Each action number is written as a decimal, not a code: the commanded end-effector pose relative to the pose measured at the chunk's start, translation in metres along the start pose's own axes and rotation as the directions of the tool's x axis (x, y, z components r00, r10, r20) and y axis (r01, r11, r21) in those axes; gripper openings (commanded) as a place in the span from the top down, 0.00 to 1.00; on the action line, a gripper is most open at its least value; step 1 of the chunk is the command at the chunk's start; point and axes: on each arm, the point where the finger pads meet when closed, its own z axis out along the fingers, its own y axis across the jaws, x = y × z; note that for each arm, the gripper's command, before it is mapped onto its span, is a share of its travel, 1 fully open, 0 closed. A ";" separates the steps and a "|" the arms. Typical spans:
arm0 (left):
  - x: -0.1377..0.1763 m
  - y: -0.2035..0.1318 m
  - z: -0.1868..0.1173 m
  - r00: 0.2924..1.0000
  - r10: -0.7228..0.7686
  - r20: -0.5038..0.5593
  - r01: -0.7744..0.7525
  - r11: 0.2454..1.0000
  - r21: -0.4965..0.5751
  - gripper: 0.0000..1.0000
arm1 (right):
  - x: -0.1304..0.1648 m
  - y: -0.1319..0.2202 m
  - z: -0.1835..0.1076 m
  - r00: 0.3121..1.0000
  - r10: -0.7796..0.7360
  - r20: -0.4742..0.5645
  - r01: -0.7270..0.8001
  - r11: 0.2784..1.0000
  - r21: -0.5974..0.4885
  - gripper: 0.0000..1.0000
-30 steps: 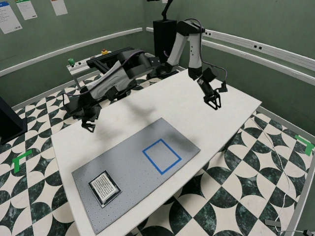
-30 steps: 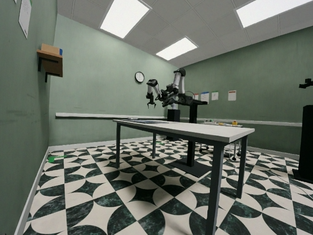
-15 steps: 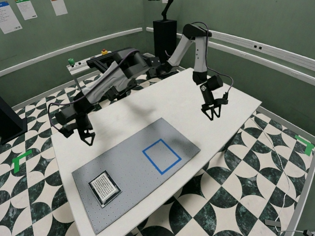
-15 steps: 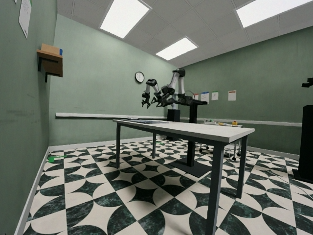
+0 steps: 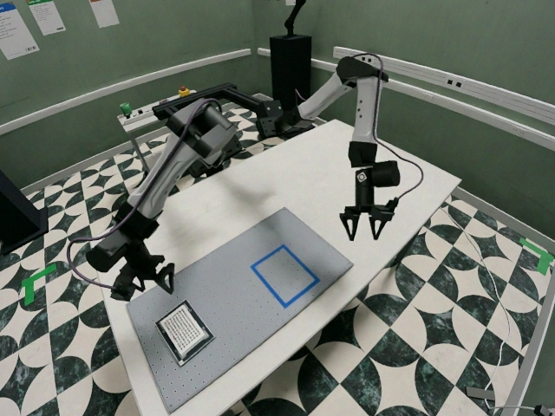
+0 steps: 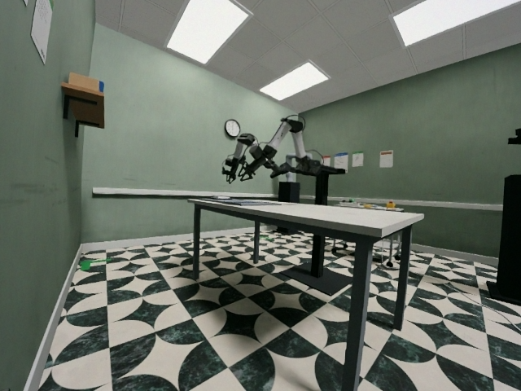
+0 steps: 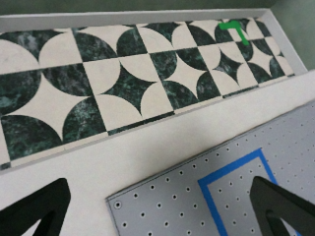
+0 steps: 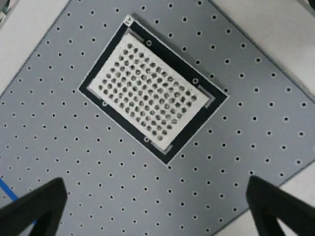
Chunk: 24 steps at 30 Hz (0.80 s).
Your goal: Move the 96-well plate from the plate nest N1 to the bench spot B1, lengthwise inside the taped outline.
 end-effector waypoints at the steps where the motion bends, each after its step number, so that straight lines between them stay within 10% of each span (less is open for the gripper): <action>1: 0.002 -0.018 0.015 0.982 0.143 -0.125 -0.136 0.989 0.061 0.00 | -0.010 -0.008 0.013 0.977 -0.203 -0.060 0.205 0.978 0.031 0.00; 17: -0.015 -0.183 0.066 0.794 0.605 -0.056 -0.509 0.714 0.481 0.00 | -0.016 0.007 0.094 0.741 -0.616 -0.266 0.626 0.778 -0.058 0.00; 24: -0.009 -0.267 0.059 0.622 0.777 0.095 -0.641 0.436 0.632 0.00 | -0.012 0.012 0.119 0.598 -0.730 -0.330 0.743 0.659 -0.112 0.00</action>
